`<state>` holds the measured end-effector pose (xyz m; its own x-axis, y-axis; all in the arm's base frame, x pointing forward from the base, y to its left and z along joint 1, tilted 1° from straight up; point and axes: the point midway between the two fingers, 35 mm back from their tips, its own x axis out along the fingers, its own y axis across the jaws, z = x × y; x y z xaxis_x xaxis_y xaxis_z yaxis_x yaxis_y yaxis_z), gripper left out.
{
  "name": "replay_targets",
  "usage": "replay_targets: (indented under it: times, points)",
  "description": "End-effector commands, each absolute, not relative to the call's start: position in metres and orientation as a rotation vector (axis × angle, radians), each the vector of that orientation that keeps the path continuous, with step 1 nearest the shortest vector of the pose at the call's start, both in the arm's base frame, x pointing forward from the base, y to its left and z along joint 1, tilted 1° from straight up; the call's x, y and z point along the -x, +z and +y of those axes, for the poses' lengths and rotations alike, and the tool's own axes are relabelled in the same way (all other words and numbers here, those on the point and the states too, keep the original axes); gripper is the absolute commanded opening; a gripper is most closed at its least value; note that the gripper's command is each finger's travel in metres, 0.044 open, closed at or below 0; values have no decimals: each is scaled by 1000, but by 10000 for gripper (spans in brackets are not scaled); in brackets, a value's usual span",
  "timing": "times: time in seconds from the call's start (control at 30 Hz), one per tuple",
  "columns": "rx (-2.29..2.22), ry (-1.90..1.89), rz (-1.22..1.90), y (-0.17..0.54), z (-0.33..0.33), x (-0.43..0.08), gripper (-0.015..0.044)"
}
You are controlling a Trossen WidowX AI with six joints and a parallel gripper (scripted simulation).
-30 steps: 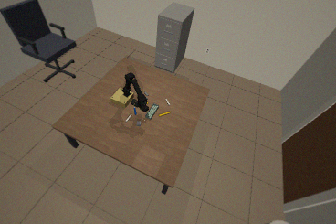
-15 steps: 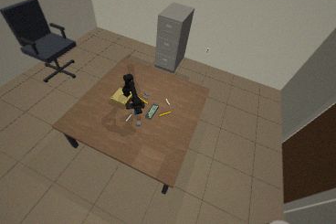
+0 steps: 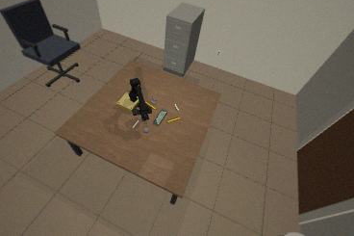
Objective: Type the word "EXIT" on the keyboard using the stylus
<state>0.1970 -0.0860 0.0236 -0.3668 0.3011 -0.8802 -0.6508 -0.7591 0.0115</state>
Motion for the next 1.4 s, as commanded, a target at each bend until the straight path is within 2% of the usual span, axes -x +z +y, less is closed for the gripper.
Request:
replay_targets:
  times: [0.0,1.37]
  points:
    - [1274,2146,477,20,-85,-197,150]
    - [1274,2146,477,-12,-86,-198,150]
